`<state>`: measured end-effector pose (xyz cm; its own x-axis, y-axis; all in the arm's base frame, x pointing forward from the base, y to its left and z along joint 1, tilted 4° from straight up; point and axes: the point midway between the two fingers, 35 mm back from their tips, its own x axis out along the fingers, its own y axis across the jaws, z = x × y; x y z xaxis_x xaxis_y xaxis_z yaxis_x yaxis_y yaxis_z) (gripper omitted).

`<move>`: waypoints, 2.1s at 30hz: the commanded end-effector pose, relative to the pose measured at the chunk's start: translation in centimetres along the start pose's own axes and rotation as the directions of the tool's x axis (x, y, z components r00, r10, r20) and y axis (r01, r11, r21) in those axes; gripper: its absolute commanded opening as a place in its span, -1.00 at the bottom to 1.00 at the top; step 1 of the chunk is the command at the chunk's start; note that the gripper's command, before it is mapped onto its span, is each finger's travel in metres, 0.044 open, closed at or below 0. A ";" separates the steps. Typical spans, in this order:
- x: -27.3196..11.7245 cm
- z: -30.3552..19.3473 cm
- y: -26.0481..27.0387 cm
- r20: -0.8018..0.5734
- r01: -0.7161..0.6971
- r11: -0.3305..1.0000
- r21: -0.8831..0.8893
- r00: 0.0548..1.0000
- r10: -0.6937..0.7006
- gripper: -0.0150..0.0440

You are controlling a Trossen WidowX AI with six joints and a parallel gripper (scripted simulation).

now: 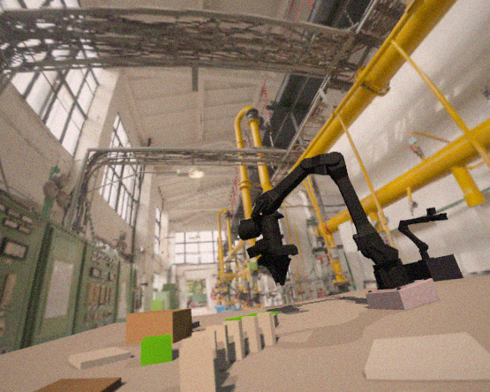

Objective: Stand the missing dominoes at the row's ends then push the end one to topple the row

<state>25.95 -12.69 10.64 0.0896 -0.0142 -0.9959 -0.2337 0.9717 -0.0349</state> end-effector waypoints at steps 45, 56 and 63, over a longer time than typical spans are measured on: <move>5.9 6.4 -6.9 0.722 -0.060 0.986 0.155 0.688 -0.072 -0.13; 6.4 5.3 -6.9 0.835 -0.049 0.992 0.113 0.546 -0.068 -0.13; 6.3 4.2 -6.5 0.889 -0.039 0.995 0.088 0.454 -0.061 -0.13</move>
<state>32.87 -18.37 5.00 0.8956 0.1294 -0.4256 -0.1381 0.9904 0.0103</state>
